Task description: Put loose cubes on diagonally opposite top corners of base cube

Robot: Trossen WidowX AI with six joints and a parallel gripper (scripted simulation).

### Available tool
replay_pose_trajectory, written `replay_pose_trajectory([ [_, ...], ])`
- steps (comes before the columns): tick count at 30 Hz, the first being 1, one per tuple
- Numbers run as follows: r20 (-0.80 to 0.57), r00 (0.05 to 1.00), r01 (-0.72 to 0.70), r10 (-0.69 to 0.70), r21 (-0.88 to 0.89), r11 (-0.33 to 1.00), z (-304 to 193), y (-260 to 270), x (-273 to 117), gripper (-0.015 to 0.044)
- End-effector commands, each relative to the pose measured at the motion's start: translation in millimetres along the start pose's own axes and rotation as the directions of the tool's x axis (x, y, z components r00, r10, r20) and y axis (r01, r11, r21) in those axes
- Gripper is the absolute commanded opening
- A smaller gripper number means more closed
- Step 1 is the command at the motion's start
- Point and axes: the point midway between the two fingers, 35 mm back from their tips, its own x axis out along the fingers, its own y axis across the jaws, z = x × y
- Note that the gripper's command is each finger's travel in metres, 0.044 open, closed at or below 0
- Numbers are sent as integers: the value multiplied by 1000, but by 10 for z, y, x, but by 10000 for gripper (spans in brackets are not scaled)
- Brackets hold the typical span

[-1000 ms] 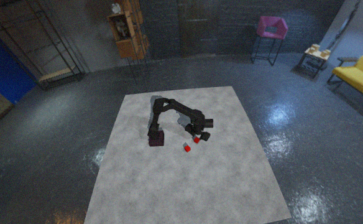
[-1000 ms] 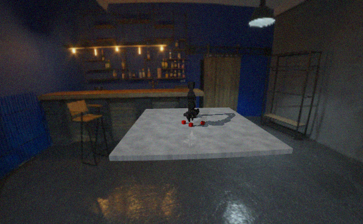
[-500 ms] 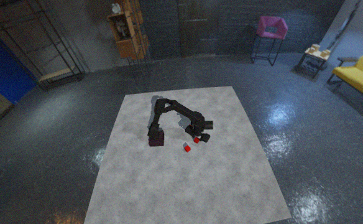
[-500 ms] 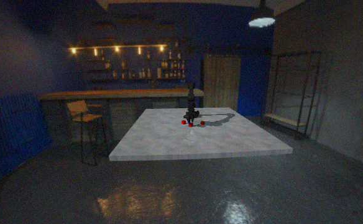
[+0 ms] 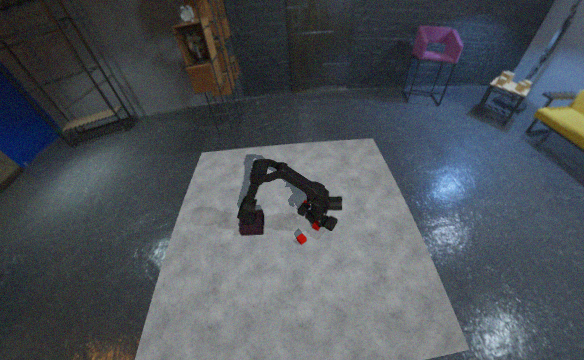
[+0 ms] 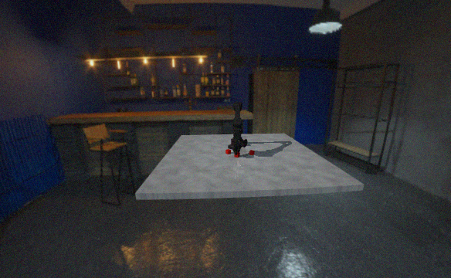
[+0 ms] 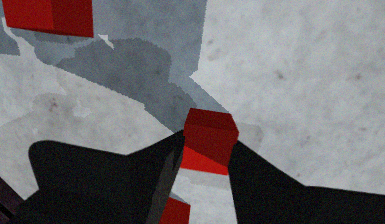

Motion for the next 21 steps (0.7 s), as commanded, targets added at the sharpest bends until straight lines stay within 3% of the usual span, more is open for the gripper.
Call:
replay_pose_trajectory([
  [1, -1, 1000, -5, 5, -3, 1000, -4, 11, 20, 105],
  [21, -1, 1000, -5, 5, -3, 1000, 25, -47, -550, 105],
])
